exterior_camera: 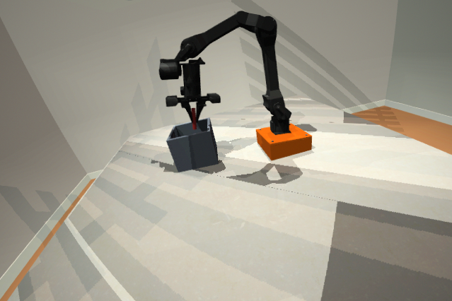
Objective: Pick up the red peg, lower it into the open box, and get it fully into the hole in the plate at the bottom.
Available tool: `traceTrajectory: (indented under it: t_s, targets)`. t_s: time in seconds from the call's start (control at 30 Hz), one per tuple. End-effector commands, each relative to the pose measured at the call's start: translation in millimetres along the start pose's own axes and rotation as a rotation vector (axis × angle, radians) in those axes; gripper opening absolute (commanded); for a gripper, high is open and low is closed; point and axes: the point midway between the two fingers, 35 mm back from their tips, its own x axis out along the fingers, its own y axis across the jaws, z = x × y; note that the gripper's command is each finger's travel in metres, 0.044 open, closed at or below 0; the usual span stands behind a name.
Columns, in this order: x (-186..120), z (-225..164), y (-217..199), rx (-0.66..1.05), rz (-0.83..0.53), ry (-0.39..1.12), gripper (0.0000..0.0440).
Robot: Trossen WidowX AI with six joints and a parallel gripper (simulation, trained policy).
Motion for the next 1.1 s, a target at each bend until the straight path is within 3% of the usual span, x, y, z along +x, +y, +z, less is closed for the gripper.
traceTrajectory:
  t_s: [0.0, 0.9, 1.07]
  targets:
    - [11, 3, -1, -0.005, -0.021, 0.011, 0.0000]
    - [80, 19, 4, -0.061, -0.073, 0.055, 0.0001]
    - [86, 20, 5, -0.081, -0.093, 0.058, 0.0071]
